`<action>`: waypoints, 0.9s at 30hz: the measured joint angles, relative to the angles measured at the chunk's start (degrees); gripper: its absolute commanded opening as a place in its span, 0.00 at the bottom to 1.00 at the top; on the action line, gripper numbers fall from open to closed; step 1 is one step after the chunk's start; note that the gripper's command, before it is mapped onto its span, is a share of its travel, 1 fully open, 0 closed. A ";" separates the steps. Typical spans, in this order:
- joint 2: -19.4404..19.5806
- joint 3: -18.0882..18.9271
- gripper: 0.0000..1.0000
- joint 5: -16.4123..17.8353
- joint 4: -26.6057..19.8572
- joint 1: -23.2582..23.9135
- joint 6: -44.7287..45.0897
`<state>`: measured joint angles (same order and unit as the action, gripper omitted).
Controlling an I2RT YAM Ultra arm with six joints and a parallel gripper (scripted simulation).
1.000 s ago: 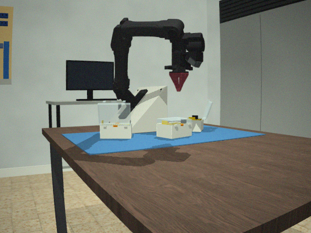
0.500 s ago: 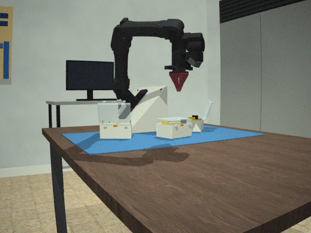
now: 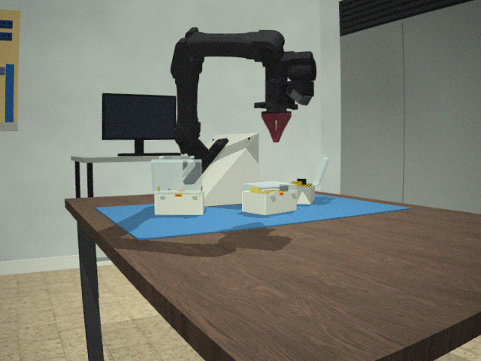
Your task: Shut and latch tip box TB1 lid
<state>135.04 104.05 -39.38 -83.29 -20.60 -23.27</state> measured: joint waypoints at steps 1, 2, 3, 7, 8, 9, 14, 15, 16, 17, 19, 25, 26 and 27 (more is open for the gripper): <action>-0.31 -0.92 0.00 0.00 0.35 0.00 0.04; -0.66 -1.95 0.00 -0.02 0.70 0.00 0.13; -0.98 -2.99 0.00 -0.04 1.09 0.00 0.22; -2.38 -7.13 0.00 -0.09 3.17 0.35 0.68; -2.75 -8.11 0.00 -0.11 3.78 0.57 0.81; -3.15 -9.09 0.00 -0.15 4.37 0.74 0.94; -4.52 -12.31 0.00 -0.31 6.86 0.92 1.55; -4.81 -12.94 0.00 -0.33 7.54 1.05 1.66; -5.18 -13.73 0.00 -0.37 8.17 1.25 1.77; -5.53 -14.58 0.00 -0.44 8.74 1.46 1.90; -6.23 -16.35 0.00 -0.57 9.86 1.79 2.19; -8.00 -21.55 0.00 -0.83 13.55 2.62 3.15; -8.28 -22.38 0.00 -0.90 14.16 2.80 3.32; -8.59 -23.19 0.00 -0.96 14.80 2.91 3.50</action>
<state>126.45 80.86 -40.34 -68.49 -17.69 -19.77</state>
